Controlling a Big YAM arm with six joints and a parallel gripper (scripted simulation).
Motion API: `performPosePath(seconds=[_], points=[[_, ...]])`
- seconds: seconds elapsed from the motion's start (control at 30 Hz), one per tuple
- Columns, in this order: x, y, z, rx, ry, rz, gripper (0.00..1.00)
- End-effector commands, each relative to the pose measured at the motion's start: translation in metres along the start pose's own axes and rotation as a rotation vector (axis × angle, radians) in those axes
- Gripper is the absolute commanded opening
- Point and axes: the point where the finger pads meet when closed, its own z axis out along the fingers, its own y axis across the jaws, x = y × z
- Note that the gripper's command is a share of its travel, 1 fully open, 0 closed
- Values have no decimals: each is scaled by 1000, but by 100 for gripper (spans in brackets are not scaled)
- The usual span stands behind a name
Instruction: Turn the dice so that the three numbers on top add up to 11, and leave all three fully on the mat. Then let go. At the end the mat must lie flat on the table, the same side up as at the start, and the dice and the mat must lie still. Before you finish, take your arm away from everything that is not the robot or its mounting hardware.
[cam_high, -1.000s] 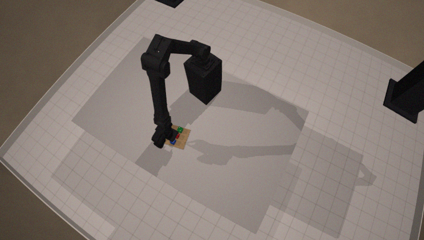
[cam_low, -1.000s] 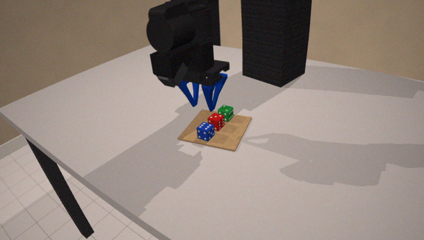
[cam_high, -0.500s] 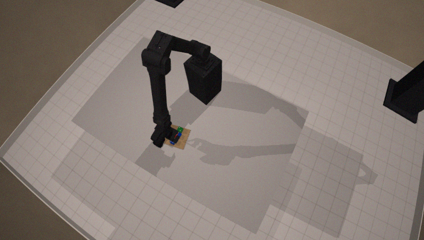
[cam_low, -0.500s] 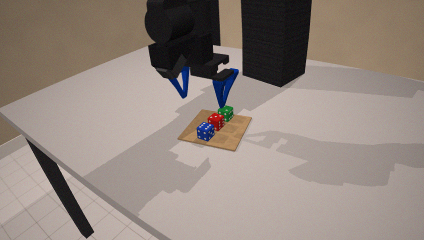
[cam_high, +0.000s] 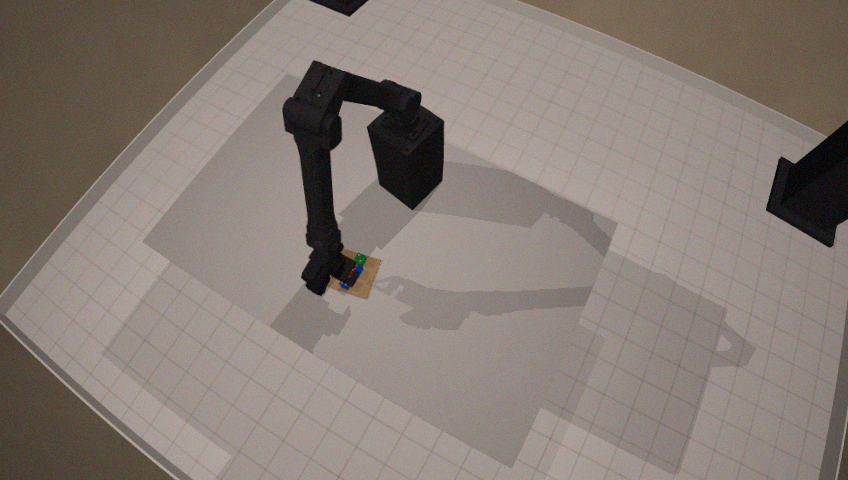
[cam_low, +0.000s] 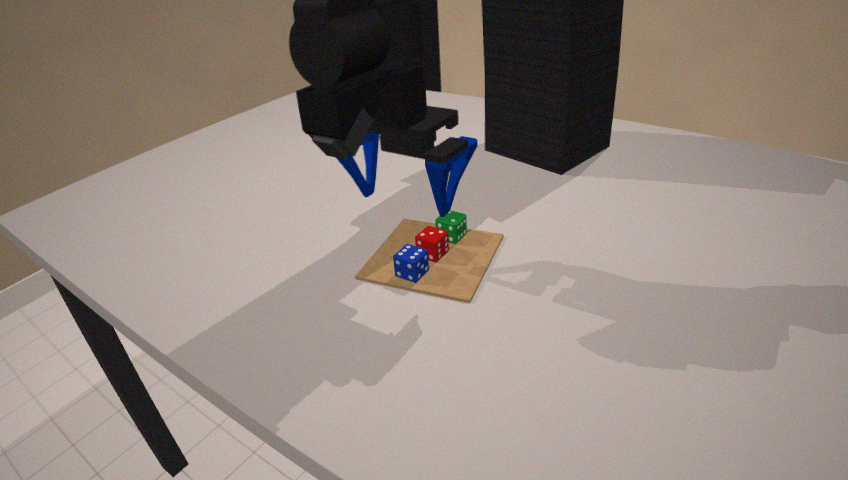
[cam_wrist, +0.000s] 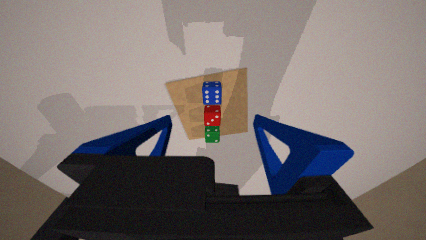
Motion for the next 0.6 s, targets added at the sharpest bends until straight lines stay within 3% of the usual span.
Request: performPosePath(seconds=[0.0,0.23,0.47,0.57], points=[[-17,2,-17,1,-38,1,100],[-9,3,-30,1,-25,1,100],[-24,4,-60,1,-51,-3,100],[-8,5,-73,1,-25,-3,100]])
